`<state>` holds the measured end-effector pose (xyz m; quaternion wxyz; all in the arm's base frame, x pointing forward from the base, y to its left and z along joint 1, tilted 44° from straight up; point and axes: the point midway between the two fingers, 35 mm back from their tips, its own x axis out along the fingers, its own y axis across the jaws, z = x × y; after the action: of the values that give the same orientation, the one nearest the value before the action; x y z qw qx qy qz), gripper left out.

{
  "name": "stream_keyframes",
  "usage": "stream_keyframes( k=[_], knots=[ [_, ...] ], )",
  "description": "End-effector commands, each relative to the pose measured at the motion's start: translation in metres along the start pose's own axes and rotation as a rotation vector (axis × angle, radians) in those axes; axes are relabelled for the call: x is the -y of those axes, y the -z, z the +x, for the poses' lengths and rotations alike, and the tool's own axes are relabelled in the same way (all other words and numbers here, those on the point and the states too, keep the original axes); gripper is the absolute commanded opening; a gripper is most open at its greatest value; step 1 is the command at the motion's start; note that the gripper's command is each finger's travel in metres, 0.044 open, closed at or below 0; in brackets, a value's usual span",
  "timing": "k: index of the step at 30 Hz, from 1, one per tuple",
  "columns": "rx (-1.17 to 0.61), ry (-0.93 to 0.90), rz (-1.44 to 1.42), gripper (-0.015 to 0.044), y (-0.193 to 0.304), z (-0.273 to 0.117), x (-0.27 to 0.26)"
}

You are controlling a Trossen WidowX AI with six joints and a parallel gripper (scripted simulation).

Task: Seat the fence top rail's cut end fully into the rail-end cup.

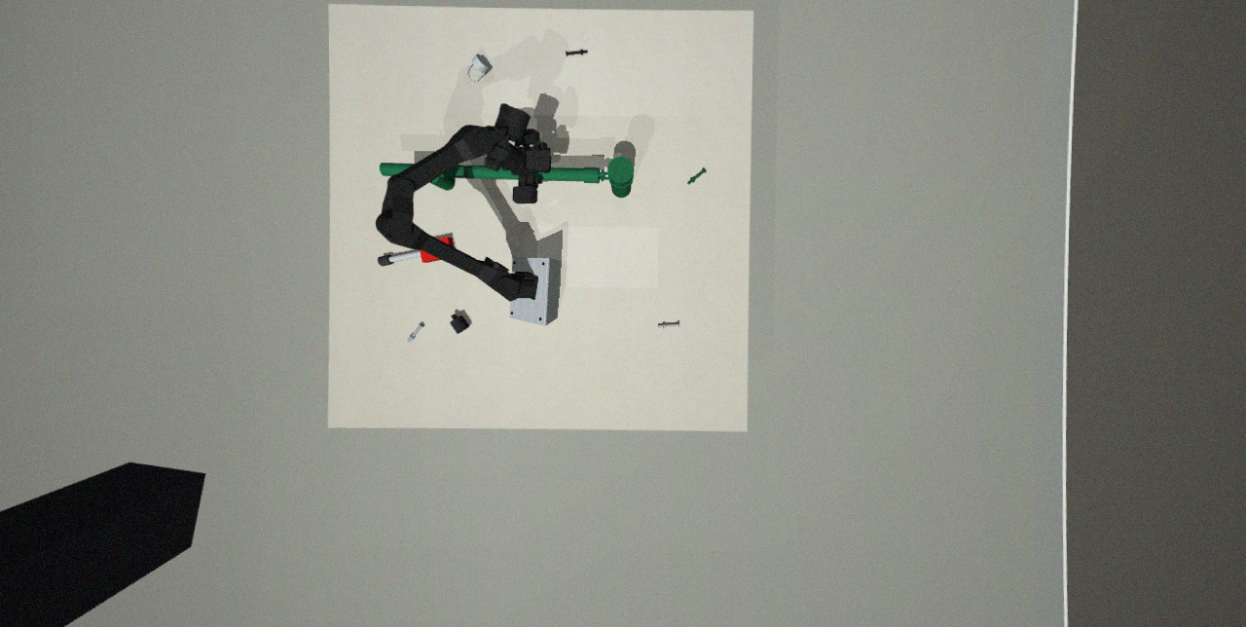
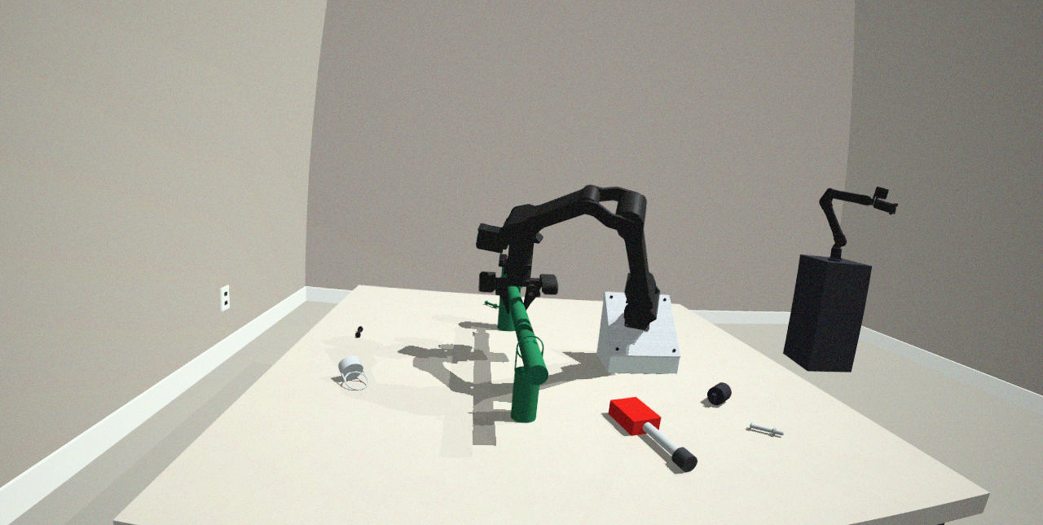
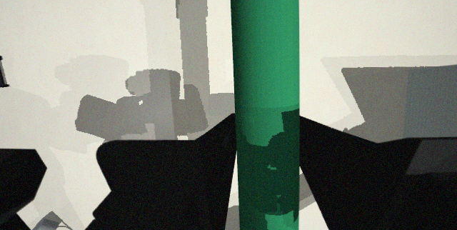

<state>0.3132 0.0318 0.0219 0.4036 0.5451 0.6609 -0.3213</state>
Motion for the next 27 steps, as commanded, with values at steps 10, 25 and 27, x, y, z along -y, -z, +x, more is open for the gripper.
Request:
stream_keyframes(
  k=[10, 25, 27],
  knots=[
    [0.0, 0.0, 0.0, 0.0, 0.0, 0.0, 0.0],
    [0.004, 0.0, 0.0, 0.0, -0.0023, -0.0007, -0.0001],
    [0.005, 0.0, 0.0, 0.0, -0.0026, -0.0009, -0.0001]
  ],
)
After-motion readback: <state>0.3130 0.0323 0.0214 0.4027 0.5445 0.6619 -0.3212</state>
